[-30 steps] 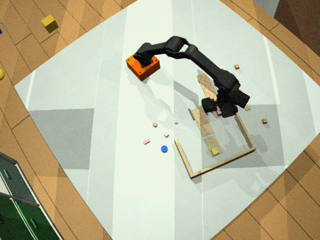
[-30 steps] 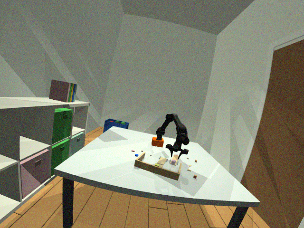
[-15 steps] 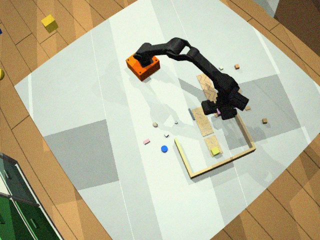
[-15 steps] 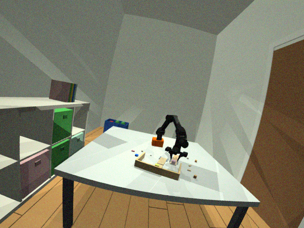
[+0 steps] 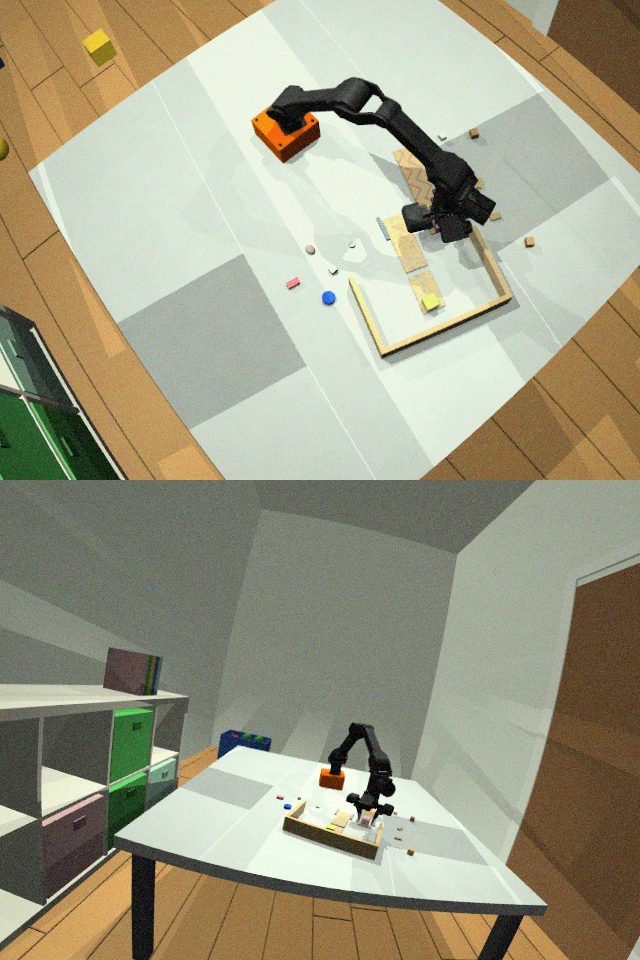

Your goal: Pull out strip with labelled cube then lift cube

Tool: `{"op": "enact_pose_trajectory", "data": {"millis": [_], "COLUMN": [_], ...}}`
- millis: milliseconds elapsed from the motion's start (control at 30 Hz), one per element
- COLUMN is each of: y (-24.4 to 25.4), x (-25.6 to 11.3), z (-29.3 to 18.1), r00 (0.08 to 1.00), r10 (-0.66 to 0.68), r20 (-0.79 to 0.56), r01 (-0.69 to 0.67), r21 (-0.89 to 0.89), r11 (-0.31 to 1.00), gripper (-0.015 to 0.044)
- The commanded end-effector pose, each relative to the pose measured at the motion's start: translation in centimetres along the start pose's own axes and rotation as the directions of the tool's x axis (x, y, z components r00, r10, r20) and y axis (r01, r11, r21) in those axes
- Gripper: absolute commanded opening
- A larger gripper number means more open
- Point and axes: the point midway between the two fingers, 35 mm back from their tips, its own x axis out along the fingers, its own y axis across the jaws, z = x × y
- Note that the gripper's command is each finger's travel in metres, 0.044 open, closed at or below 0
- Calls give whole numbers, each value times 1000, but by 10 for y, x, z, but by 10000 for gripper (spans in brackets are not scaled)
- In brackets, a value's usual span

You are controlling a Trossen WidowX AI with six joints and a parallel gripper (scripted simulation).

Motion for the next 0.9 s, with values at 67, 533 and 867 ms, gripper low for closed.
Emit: {"op": "enact_pose_trajectory", "data": {"millis": [67,533,867], "y": [0,-6,-27], "x": [-1,-10,-33], "z": [0,-8,-34], "r00": [1000,1000,1000], "r10": [1,0,-4], "r20": [1,0,-2], "r01": [-1,0,4], "r21": [0,-1,-3], "r11": [1000,1000,1000], "gripper": [138,0,0]}}
